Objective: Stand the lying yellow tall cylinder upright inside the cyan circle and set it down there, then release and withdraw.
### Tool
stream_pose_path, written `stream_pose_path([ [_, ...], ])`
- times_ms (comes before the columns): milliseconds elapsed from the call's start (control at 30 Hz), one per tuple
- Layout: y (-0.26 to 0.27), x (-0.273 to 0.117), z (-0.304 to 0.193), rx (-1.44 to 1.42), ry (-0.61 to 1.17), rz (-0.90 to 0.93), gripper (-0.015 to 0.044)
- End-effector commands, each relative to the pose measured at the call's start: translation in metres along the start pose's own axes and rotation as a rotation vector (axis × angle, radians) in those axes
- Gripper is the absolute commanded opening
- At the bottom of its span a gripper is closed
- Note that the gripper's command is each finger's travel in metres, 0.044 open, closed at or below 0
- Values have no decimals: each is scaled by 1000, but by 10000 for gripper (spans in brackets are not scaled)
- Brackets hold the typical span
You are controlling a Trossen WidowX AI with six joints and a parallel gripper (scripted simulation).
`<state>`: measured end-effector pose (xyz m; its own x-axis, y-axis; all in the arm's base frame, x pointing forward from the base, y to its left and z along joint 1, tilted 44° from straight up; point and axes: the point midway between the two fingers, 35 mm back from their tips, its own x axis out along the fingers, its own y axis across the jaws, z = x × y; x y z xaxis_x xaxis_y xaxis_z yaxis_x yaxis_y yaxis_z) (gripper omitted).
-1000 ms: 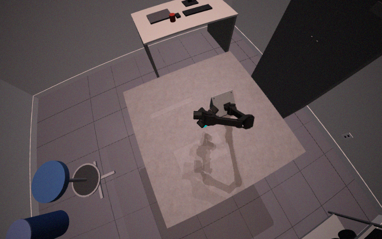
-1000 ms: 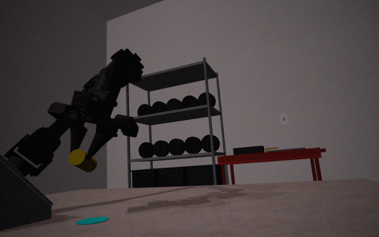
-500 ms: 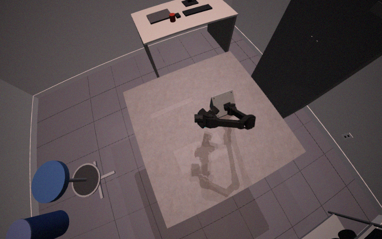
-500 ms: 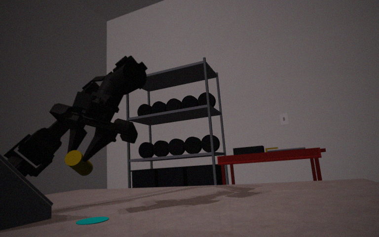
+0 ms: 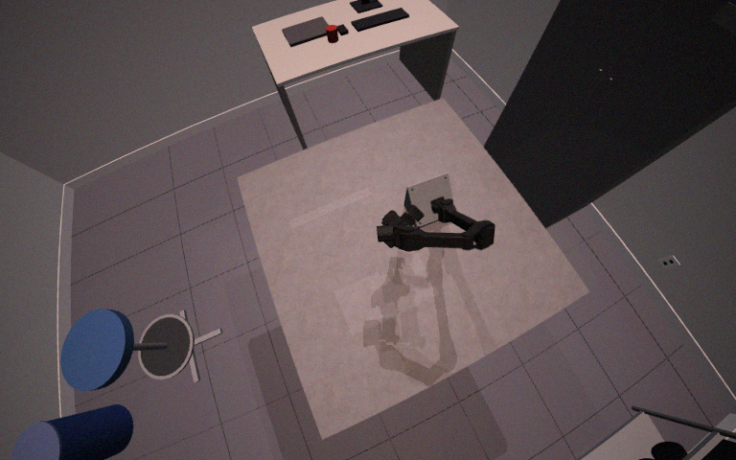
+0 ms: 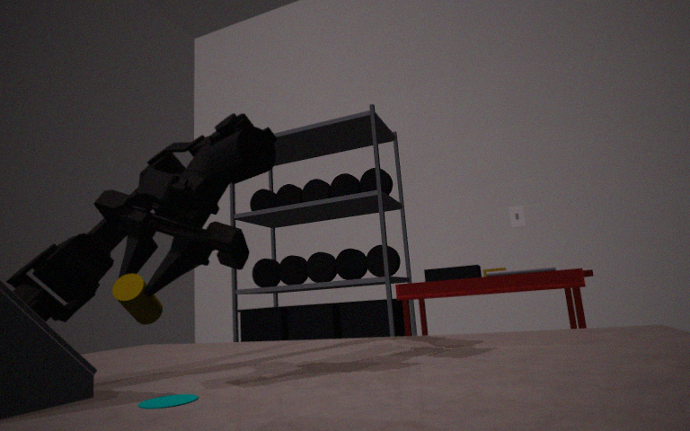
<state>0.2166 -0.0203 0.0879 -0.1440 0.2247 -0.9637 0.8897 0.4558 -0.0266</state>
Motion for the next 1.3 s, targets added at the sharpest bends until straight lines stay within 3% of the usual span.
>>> stream_pose_path([
  [0, -1, 0, 0, 7, -35, -9, 105],
  [1267, -3, 0, -1, 51, -305, -52, 105],
])
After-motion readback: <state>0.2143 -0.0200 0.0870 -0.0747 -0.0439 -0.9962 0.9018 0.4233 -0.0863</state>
